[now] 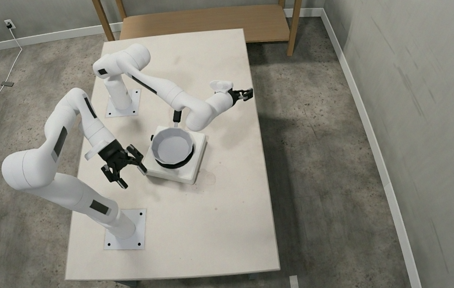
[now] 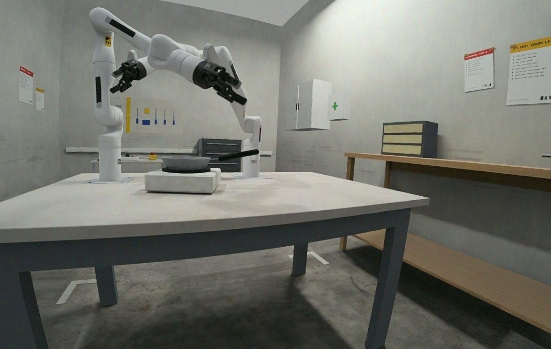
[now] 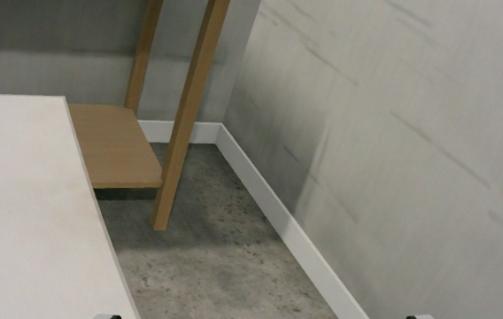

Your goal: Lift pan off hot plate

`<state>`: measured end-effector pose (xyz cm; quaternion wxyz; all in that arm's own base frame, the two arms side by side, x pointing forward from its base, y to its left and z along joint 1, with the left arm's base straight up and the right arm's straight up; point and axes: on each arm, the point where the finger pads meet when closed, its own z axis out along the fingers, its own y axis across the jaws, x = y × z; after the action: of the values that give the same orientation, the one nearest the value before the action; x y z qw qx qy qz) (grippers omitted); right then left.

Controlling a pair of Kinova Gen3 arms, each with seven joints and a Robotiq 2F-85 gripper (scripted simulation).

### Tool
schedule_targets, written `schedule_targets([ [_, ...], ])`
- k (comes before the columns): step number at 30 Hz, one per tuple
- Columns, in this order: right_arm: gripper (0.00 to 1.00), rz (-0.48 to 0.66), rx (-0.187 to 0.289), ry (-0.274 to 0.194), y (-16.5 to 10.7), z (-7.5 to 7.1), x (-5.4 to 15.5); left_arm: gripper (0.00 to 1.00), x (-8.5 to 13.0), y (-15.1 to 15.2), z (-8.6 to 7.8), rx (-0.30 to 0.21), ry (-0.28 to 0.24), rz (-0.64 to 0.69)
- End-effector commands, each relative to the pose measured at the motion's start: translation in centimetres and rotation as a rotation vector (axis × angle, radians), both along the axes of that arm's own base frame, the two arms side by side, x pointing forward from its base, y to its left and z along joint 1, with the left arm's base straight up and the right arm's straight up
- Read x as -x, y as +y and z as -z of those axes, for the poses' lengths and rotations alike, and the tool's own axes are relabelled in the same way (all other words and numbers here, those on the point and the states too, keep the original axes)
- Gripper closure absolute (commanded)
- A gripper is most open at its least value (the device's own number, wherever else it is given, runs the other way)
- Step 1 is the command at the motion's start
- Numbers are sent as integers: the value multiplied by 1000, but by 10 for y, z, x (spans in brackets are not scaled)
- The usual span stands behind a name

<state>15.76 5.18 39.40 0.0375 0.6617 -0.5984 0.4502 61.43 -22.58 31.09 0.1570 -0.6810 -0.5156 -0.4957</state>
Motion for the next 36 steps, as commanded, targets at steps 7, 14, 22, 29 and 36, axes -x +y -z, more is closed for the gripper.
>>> schedule_targets([
  [7,2,0,-1,0,0,0,0,2,-2,6,-2,7,-3,-11],
  [14,2,0,-1,0,0,0,0,2,-4,16,0,17,-2,-30],
  [22,2,0,-1,0,0,0,0,2,-10,50,5,48,0,-94],
  [29,2,0,-1,0,0,0,0,2,-15,91,12,85,0,-172],
  [36,2,0,-1,0,0,0,0,2,-17,145,20,136,-4,-278],
])
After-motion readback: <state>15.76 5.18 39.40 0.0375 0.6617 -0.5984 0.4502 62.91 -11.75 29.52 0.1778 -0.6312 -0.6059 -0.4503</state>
